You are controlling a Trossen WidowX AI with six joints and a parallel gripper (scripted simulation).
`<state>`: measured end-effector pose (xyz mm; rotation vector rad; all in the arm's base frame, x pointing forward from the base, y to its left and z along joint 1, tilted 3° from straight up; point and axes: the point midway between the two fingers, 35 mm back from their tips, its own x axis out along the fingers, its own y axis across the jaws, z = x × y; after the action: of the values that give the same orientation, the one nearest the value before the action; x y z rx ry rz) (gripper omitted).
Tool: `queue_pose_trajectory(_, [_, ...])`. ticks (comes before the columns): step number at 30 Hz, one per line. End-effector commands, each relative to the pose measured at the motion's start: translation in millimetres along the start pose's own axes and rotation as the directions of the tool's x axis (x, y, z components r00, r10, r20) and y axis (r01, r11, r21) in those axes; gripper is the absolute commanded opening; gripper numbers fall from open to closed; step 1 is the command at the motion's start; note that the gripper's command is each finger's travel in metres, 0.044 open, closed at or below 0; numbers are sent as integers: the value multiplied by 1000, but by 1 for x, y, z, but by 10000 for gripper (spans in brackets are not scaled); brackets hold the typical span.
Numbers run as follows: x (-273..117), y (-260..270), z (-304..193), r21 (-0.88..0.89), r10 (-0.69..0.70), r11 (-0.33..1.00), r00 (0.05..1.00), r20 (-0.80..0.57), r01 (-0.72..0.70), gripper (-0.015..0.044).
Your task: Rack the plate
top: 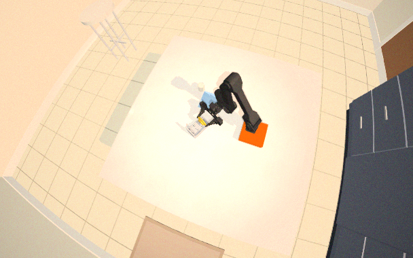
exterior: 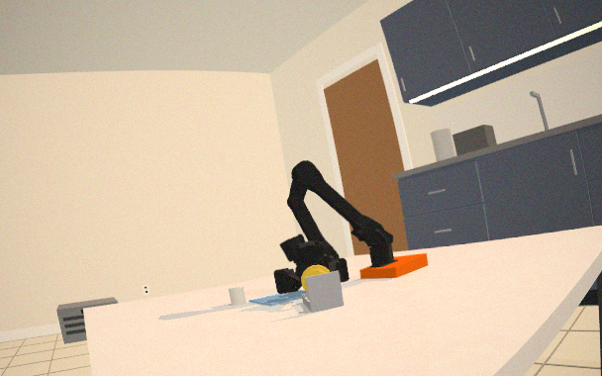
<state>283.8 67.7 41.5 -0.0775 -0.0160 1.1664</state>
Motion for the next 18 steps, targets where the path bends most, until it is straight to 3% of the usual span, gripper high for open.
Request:
queue_pose_trajectory(1, [0,0,0,0,0,1000,1000,0,0,400])
queue_pose_trajectory(9, [0,-2,6,0,1,1000,1000,2,-1,400])
queue_pose_trajectory(18, [-2,-9,91,-1,13,1000,999,29,-13,400])
